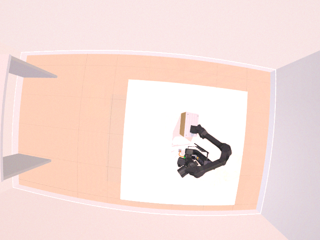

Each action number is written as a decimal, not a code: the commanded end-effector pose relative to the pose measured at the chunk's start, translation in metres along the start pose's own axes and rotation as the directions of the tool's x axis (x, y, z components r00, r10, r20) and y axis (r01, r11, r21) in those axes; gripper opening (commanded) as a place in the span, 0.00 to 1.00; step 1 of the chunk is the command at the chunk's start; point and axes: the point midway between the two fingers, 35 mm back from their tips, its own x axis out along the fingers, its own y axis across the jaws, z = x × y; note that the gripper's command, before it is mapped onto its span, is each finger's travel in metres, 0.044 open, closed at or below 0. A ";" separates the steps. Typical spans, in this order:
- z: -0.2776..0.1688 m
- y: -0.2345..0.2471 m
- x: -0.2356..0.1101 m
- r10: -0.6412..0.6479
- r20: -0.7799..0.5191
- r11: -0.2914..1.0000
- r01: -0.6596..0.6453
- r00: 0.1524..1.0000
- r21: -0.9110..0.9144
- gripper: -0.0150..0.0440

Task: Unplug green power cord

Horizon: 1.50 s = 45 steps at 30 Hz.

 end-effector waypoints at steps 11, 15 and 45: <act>-0.004 0.000 0.001 0.004 -0.002 1.000 -0.004 1.000 0.002 0.79; 0.009 0.001 -0.002 0.004 0.000 1.000 -0.004 1.000 0.002 0.97; 0.057 0.000 -0.011 0.004 0.002 1.000 -0.004 1.000 0.001 1.00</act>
